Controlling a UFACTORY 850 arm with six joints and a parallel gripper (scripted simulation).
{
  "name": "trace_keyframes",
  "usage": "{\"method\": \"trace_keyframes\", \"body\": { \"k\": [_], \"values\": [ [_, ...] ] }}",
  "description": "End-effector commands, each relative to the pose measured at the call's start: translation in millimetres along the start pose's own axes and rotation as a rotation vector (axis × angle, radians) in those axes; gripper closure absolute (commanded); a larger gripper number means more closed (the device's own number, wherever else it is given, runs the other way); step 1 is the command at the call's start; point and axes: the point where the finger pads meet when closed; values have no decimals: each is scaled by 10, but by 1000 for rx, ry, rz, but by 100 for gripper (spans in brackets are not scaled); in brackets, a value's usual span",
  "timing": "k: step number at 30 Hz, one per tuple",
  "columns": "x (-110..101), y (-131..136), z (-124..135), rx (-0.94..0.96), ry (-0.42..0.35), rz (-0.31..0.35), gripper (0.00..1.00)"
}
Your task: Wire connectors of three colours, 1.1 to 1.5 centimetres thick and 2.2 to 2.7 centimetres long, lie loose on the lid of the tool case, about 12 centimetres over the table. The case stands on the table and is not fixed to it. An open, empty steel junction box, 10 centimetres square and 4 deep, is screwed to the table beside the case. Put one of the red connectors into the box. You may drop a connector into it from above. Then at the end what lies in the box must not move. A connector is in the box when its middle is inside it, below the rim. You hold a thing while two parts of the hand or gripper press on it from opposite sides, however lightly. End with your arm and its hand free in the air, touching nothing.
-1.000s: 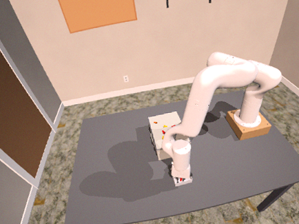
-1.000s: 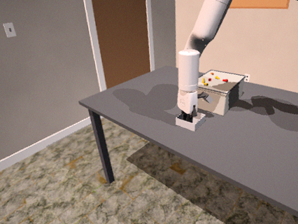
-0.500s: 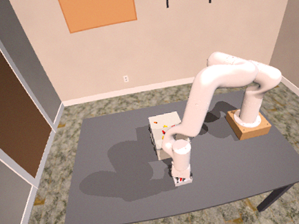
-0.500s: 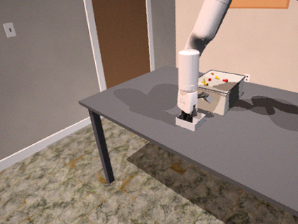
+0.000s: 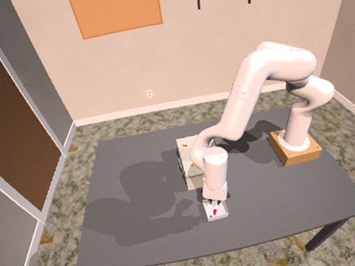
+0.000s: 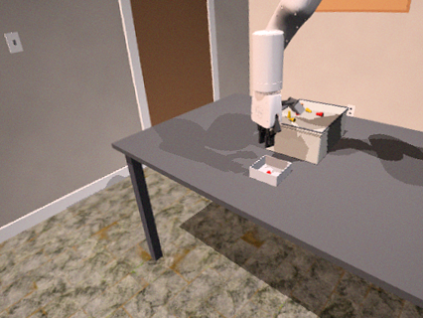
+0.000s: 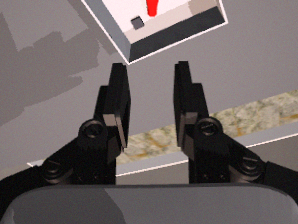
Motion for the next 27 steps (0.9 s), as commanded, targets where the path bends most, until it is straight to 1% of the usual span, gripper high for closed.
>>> {"method": "trace_keyframes", "body": {
  "k": [1, 3, 5, 23, 27],
  "values": [
    [-584, 2, -4, 0, -2, -2, 70],
    [-703, 3, -5, 0, -2, -2, 70],
    [-744, 3, -5, 0, -2, -2, 70],
    [-748, 3, -5, 0, -2, -2, 70],
    [-812, 3, -5, 0, -2, -2, 70]
  ]
}}
Point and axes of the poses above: the point where the finger pads meet when closed, its own x axis out along the fingers, its own y axis across the jaws, z = x × y, and after that the axes turned 6 degrees about -x, right-handed
